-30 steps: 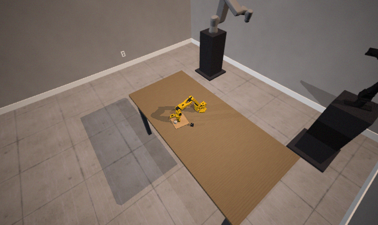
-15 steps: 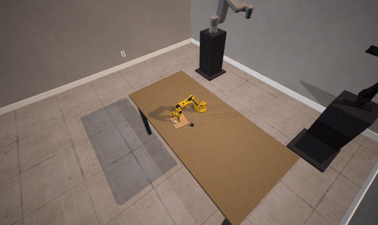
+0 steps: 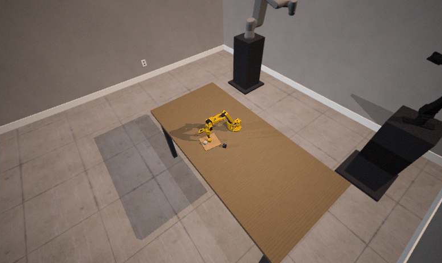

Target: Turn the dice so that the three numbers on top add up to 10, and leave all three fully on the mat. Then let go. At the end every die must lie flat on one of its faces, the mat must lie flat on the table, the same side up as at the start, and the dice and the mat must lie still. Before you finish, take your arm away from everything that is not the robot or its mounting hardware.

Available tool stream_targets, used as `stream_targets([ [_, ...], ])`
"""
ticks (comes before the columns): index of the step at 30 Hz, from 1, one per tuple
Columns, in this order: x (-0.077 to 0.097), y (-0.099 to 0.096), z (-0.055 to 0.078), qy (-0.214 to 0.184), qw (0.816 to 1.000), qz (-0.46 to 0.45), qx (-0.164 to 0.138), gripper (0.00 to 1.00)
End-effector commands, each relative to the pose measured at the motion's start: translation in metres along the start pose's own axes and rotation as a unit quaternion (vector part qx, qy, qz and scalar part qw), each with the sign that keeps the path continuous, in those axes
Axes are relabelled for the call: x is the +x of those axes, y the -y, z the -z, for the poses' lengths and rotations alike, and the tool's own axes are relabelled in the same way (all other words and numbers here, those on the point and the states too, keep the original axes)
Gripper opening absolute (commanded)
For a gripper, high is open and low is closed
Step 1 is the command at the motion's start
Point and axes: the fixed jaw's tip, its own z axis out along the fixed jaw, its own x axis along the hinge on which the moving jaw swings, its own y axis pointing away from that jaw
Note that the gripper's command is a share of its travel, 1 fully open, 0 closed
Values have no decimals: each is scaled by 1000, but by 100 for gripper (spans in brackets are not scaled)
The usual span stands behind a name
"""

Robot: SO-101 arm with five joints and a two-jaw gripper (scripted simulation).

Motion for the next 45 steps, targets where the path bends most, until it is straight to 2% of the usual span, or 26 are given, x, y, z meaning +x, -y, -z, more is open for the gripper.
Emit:
stream_targets([
  [1,-7,-3,17,28,999,0,-28,33],
  [20,-5,-4,17,27,999,8,-27,33],
  [25,6,-9,16,22,998,57,-23,33],
  [30,26,-19,14,18,987,156,-21,33],
  [32,26,-19,14,18,987,156,-21,33],
  [35,43,-26,12,15,972,235,-20,32],
  [38,62,-31,11,11,946,322,-19,32],
  [41,82,-35,9,8,912,409,-18,32],
  [45,107,-37,6,3,858,514,-16,32],
])
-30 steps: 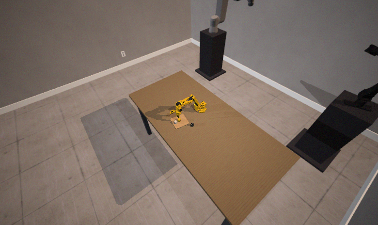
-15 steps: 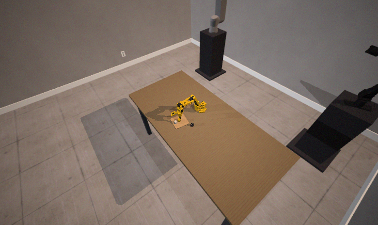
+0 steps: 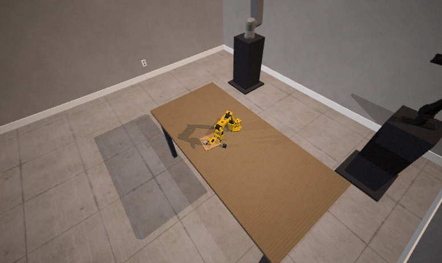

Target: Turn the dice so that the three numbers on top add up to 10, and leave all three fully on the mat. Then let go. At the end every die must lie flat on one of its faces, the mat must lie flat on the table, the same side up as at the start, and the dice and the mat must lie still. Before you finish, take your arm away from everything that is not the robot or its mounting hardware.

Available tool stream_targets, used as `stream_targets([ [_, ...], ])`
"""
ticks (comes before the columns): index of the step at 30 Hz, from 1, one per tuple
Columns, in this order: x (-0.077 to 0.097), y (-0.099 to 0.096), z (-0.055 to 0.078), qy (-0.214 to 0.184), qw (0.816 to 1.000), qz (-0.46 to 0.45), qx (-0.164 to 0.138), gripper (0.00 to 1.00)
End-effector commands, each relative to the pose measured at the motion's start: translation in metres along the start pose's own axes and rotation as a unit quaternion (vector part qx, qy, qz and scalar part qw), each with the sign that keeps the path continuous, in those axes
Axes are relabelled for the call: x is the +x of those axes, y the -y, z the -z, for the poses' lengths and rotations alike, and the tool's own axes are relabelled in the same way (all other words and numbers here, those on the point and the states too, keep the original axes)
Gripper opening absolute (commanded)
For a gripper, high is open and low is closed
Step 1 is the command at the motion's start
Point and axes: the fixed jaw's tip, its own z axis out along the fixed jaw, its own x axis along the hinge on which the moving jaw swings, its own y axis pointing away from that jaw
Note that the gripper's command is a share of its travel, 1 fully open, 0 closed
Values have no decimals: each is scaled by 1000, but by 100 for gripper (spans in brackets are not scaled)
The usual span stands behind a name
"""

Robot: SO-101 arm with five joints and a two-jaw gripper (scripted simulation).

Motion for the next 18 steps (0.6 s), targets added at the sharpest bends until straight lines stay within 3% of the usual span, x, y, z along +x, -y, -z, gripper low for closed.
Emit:
stream_targets([
  [1,8,-22,10,40,993,114,-10,32],
  [11,29,-44,5,34,964,263,-6,32],
  [18,34,-48,4,32,955,293,-5,31],
])
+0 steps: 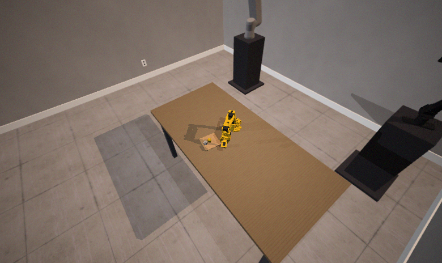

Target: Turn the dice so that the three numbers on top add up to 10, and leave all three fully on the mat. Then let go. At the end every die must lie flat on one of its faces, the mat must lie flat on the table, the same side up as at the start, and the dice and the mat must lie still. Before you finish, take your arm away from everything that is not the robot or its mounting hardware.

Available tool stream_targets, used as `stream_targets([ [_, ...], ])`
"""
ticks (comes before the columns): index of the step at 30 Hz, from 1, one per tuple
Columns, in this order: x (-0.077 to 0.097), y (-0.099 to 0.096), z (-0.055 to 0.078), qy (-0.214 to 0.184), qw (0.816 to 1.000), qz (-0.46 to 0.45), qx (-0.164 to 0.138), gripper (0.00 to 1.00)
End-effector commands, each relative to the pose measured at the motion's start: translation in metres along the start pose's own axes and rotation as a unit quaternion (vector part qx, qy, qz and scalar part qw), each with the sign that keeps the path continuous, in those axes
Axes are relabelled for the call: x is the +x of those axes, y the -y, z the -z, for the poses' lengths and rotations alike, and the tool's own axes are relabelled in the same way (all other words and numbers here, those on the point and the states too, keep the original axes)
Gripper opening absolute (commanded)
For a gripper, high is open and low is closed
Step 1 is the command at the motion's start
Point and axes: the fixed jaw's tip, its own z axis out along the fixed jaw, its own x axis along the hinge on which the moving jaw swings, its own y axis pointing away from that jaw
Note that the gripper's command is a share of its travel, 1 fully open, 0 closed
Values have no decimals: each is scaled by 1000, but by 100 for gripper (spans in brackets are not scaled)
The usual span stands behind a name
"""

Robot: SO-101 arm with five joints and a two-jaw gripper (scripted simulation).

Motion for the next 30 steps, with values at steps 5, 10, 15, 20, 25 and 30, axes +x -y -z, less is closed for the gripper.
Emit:
stream_targets([
  [5,-5,-3,10,32,999,14,2,31],
  [10,-5,-3,10,32,999,14,2,31],
  [15,-5,-3,10,32,999,14,2,31],
  [20,-5,-3,10,32,999,14,2,31],
  [25,-2,-7,9,35,999,23,2,31],
  [30,-2,-7,9,35,999,23,2,31],
])
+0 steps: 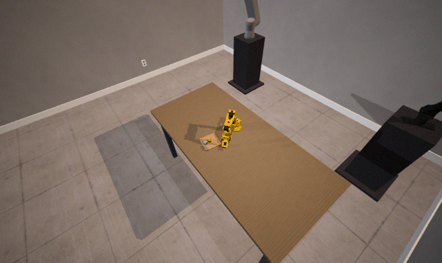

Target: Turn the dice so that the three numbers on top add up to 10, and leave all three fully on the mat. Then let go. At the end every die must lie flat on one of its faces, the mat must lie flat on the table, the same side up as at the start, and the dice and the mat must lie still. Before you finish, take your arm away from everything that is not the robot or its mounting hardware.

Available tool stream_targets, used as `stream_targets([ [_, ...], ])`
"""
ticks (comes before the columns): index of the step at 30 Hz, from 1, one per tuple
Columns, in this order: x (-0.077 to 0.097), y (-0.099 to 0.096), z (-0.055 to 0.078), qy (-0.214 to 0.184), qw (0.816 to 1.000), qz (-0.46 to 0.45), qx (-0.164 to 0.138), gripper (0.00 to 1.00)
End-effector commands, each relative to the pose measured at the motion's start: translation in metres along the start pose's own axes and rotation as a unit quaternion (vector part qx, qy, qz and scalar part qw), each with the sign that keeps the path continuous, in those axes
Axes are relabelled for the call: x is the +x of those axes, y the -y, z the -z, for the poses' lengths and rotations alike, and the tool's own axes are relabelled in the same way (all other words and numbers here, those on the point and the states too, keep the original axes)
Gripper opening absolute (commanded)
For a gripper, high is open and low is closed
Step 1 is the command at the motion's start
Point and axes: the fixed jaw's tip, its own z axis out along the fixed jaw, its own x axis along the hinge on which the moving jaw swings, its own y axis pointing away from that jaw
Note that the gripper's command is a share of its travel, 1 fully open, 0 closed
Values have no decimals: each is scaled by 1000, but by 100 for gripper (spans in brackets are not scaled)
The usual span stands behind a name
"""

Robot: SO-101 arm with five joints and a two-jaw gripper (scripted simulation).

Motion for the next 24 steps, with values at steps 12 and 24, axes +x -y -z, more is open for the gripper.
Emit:
stream_targets([
  [12,-4,-2,8,29,1000,9,1,31],
  [24,-6,-2,-1,29,1000,9,1,31],
])
